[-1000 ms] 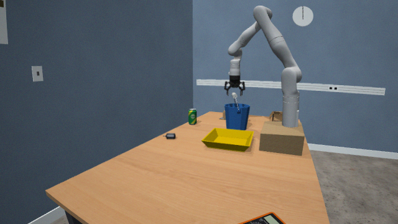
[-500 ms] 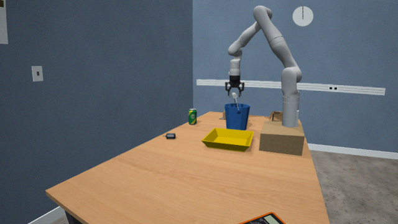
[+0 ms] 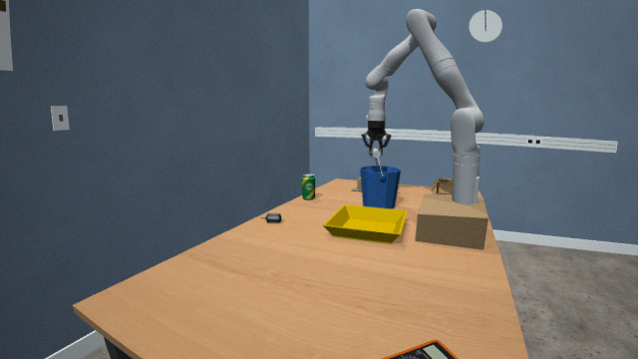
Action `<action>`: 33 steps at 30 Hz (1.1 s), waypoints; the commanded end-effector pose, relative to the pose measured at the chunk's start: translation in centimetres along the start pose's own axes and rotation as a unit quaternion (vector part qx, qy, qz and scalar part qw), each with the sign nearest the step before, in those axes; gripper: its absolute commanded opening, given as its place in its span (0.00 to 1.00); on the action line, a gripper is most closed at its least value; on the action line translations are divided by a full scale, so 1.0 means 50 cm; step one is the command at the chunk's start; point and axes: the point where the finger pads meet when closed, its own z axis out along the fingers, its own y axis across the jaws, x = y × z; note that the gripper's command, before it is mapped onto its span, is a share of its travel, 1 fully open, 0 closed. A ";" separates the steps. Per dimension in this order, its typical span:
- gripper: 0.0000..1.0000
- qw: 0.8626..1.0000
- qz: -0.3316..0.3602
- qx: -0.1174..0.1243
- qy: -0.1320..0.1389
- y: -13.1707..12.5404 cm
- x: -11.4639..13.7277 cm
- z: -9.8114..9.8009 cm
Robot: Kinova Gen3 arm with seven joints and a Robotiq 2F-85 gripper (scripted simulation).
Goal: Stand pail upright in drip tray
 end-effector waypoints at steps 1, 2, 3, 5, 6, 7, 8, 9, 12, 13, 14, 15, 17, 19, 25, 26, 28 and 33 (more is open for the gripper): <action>0.10 1.000 0.000 -0.001 0.001 -0.001 -0.001 0.004; 0.10 1.000 0.000 -0.001 0.001 -0.001 -0.001 0.004; 0.10 1.000 0.000 -0.001 0.001 -0.001 -0.001 0.004; 0.10 1.000 0.000 -0.001 0.001 -0.001 -0.001 0.004; 0.10 1.000 0.000 -0.001 0.001 -0.001 -0.001 0.004; 0.10 1.000 0.000 -0.001 0.001 -0.001 -0.001 0.004; 0.10 1.000 0.000 -0.001 0.001 -0.001 -0.001 0.004; 0.10 1.000 0.000 -0.001 0.001 -0.001 -0.001 0.004; 0.10 1.000 0.000 -0.001 0.001 -0.001 -0.001 0.004; 0.10 1.000 0.000 -0.001 0.001 -0.001 -0.001 0.004; 0.10 1.000 0.000 -0.001 0.001 -0.001 -0.001 0.004; 0.10 1.000 0.000 -0.001 0.001 -0.001 -0.001 0.004; 0.10 1.000 0.000 -0.001 0.001 -0.001 -0.001 0.004; 0.10 1.000 0.000 -0.001 0.001 -0.001 -0.001 0.003; 0.10 1.000 0.000 -0.002 -0.001 0.001 -0.003 -0.001; 0.10 1.000 0.000 -0.002 -0.001 0.001 -0.003 -0.002; 0.10 1.000 0.000 -0.002 -0.001 0.001 -0.003 -0.005; 0.10 1.000 0.000 -0.001 0.001 -0.001 -0.001 -0.010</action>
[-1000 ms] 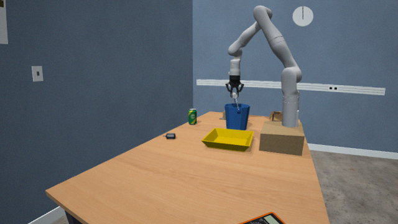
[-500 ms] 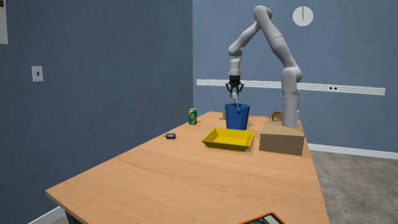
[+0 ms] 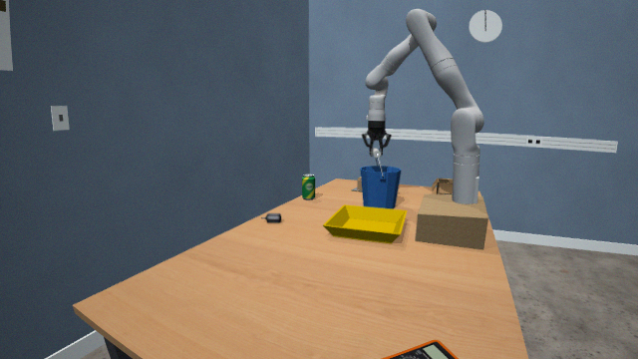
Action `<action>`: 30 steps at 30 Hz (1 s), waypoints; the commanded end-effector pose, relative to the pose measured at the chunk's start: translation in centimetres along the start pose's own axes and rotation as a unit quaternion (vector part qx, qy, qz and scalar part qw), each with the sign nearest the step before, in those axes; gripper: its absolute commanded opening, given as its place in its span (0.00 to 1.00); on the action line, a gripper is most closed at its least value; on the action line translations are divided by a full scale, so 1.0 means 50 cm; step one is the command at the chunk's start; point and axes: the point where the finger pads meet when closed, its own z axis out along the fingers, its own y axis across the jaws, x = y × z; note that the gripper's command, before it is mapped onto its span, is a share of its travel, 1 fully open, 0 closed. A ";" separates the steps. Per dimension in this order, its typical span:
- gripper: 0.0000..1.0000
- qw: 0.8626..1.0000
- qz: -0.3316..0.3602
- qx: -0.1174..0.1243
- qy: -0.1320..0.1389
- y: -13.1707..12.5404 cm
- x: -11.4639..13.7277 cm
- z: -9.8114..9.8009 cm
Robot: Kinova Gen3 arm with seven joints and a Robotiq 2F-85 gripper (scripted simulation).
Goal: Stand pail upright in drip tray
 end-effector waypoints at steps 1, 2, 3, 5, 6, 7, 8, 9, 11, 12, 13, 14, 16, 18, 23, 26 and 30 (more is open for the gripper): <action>0.10 1.000 0.000 0.001 0.003 -0.003 0.001 -0.011; 0.10 1.000 0.000 0.001 0.003 -0.003 0.001 -0.013; 0.10 1.000 0.000 0.001 0.003 -0.003 0.001 -0.014; 0.10 1.000 0.000 0.001 0.003 -0.003 0.001 -0.018; 0.10 1.000 0.000 0.001 0.003 -0.003 0.001 -0.020; 0.10 1.000 0.000 0.001 0.003 -0.003 0.001 -0.022; 0.10 1.000 0.000 0.001 0.003 -0.003 0.001 -0.024; 0.10 1.000 0.000 0.001 0.003 -0.003 0.001 -0.027; 0.10 1.000 0.000 0.001 0.003 -0.003 0.001 -0.032; 0.10 1.000 0.000 0.001 0.003 -0.003 0.001 -0.035; 0.10 1.000 0.000 0.001 0.003 -0.003 0.001 -0.037; 0.10 1.000 0.000 0.001 0.003 -0.003 0.001 -0.040; 0.10 1.000 0.000 0.001 0.003 -0.003 0.001 -0.043; 0.10 1.000 0.000 0.001 0.003 -0.003 0.001 -0.047; 0.10 1.000 0.000 0.001 0.003 -0.003 0.001 -0.063; 0.10 1.000 0.000 0.001 0.003 -0.003 0.001 -0.074; 0.10 1.000 0.000 0.001 0.003 -0.003 0.001 -0.089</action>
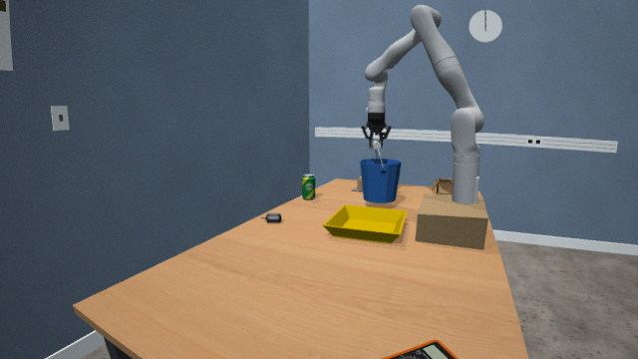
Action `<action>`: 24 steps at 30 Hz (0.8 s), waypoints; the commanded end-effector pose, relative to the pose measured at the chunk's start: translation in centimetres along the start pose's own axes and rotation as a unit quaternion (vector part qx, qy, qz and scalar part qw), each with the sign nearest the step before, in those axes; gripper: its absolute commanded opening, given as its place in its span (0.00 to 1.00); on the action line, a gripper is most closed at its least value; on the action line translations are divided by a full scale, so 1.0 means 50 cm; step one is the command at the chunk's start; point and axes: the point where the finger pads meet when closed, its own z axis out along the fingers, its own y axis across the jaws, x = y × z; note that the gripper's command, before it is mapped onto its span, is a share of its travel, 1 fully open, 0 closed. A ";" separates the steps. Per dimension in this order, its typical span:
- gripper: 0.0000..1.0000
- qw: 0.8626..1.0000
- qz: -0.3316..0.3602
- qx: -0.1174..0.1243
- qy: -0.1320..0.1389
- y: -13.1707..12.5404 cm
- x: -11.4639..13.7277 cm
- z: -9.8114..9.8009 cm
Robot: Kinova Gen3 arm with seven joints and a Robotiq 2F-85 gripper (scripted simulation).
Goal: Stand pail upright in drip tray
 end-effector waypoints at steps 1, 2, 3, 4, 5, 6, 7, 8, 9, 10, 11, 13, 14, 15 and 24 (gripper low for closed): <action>0.10 1.000 0.003 0.003 0.003 0.000 0.005 -0.022; 0.10 1.000 0.003 0.003 0.003 0.000 0.005 -0.025; 0.10 1.000 0.003 0.003 0.003 0.000 0.005 -0.025; 0.10 1.000 0.003 0.003 0.003 0.000 0.005 -0.025; 0.10 1.000 0.003 0.003 0.004 0.000 0.005 -0.029; 0.10 1.000 0.003 0.003 0.004 0.001 0.005 -0.033; 0.10 1.000 0.003 0.003 0.004 0.001 0.005 -0.037; 0.10 1.000 0.003 0.003 0.004 0.001 0.005 -0.040; 0.10 1.000 0.003 0.003 0.004 0.001 0.005 -0.044; 0.10 1.000 0.003 0.003 0.004 0.001 0.005 -0.047; 0.10 1.000 0.003 0.003 0.004 0.001 0.005 -0.051; 0.10 1.000 0.003 0.003 0.004 0.001 0.005 -0.058; 0.10 1.000 0.003 0.002 0.004 0.001 0.005 -0.061; 0.10 1.000 0.003 0.002 0.004 0.001 0.005 -0.064; 0.10 1.000 0.003 0.002 0.004 0.001 0.005 -0.085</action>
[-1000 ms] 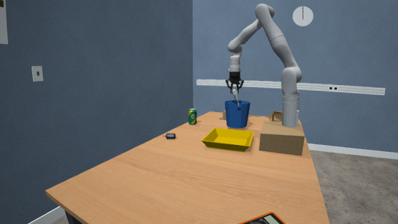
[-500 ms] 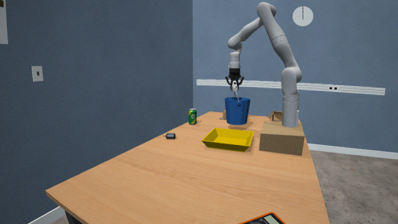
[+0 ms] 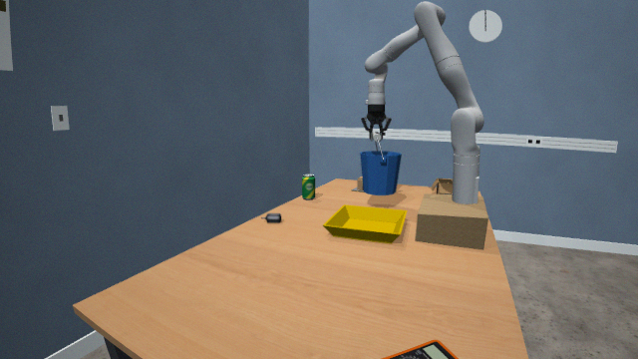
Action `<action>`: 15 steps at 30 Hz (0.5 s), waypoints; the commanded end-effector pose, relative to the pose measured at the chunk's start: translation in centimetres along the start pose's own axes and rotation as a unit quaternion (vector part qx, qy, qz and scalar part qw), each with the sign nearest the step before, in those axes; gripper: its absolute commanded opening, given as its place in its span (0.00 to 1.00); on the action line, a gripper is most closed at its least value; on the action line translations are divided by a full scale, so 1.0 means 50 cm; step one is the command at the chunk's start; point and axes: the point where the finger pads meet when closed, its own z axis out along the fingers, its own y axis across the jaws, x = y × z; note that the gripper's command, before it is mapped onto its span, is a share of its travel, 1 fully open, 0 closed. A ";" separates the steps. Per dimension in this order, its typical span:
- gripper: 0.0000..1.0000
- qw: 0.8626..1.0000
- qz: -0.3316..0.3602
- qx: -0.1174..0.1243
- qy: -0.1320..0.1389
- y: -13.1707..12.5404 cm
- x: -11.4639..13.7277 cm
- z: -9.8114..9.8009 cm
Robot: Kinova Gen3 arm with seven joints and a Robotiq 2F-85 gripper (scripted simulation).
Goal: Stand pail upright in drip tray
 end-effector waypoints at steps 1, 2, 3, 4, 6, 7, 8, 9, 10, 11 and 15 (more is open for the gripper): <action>0.10 1.000 0.002 0.002 0.002 0.002 0.004 -0.016; 0.10 1.000 0.002 0.002 0.002 0.002 0.004 -0.018; 0.10 1.000 0.002 0.002 0.002 0.002 0.004 -0.021; 0.10 1.000 0.002 0.002 0.002 0.002 0.004 -0.023; 0.10 1.000 0.002 0.002 0.002 0.002 0.004 -0.026; 0.10 1.000 0.001 0.002 0.002 0.002 0.004 -0.028; 0.10 1.000 0.001 0.002 0.002 0.002 0.004 -0.030; 0.10 1.000 0.001 0.002 0.002 0.002 0.004 -0.031; 0.10 1.000 0.001 0.002 0.002 0.002 0.004 -0.033; 0.10 1.000 0.001 0.002 0.002 0.002 0.004 -0.034; 0.10 1.000 0.001 0.002 0.002 0.002 0.004 -0.035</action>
